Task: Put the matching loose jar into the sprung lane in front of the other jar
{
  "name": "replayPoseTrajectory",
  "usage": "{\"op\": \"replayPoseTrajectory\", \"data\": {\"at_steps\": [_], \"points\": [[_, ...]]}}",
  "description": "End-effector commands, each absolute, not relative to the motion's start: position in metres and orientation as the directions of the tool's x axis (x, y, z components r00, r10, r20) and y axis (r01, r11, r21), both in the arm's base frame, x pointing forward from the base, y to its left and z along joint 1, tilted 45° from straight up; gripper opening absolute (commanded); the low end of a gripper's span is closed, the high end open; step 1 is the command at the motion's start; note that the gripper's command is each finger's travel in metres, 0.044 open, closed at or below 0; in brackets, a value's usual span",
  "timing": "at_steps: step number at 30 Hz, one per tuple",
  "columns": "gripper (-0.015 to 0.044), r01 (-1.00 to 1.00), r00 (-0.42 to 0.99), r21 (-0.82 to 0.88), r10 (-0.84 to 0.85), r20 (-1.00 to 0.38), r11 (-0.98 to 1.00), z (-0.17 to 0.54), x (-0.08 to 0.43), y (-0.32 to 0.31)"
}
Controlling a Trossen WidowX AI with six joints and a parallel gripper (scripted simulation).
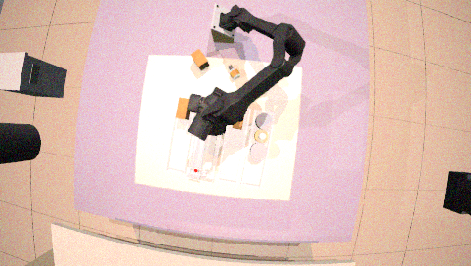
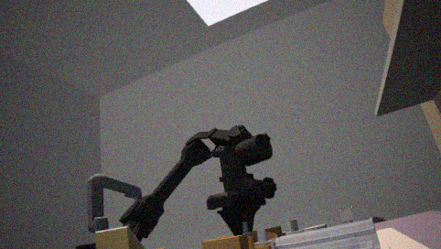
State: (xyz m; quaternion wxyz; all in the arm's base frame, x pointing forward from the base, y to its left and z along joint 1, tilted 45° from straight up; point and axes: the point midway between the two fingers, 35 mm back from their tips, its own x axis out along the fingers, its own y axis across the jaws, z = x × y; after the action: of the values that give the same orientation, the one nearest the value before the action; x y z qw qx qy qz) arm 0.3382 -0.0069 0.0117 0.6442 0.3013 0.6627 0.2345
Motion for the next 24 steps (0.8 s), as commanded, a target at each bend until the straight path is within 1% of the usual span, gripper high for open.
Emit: {"op": "replayPoseTrajectory", "data": {"at_steps": [1,24], "points": [[0.0000,0.084,0.032,0.705,0.706,-0.708,0.704,0.0143,0.3448,-0.0071],[0.0000,0.084,0.033,0.705,0.706,-0.708,0.704,0.0125,0.3468,-0.0055]]}}
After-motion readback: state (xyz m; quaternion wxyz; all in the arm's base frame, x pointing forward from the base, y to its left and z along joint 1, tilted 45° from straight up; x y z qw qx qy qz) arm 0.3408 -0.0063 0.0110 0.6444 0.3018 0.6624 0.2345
